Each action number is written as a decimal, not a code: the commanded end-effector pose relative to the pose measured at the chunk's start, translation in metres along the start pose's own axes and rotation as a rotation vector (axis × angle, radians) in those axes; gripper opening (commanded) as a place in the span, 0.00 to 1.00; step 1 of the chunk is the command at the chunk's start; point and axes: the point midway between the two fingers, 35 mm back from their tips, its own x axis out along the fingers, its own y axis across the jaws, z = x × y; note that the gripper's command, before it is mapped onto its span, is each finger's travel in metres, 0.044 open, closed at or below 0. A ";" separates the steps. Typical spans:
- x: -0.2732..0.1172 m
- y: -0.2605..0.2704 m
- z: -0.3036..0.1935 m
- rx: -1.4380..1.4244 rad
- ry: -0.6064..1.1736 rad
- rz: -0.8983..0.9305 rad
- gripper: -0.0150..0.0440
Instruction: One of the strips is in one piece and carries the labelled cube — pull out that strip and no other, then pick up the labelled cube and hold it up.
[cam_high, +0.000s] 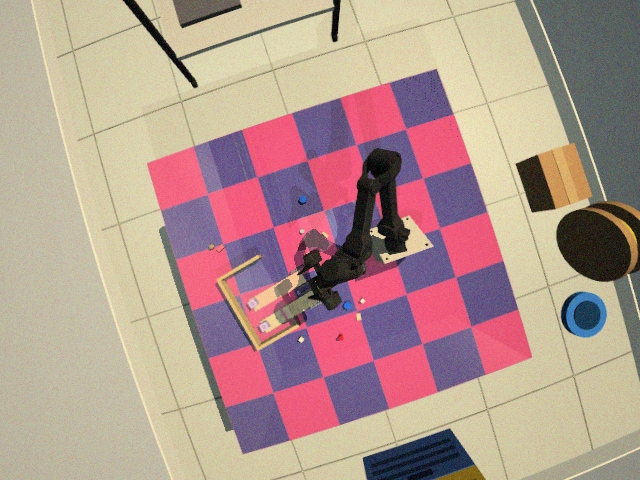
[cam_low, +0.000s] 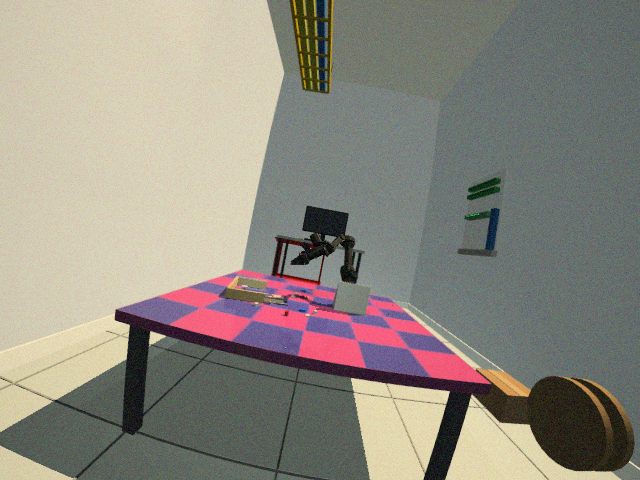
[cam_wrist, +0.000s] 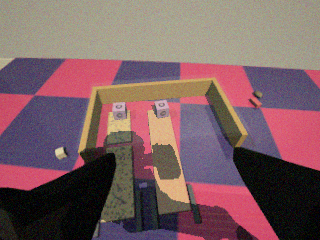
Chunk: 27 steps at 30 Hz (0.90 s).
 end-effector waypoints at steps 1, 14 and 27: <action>0.003 0.004 -0.017 0.052 0.031 -0.029 0.93; 0.036 0.009 -0.018 0.036 0.208 -0.008 0.67; 0.105 -0.004 -0.052 -0.044 0.775 0.049 0.25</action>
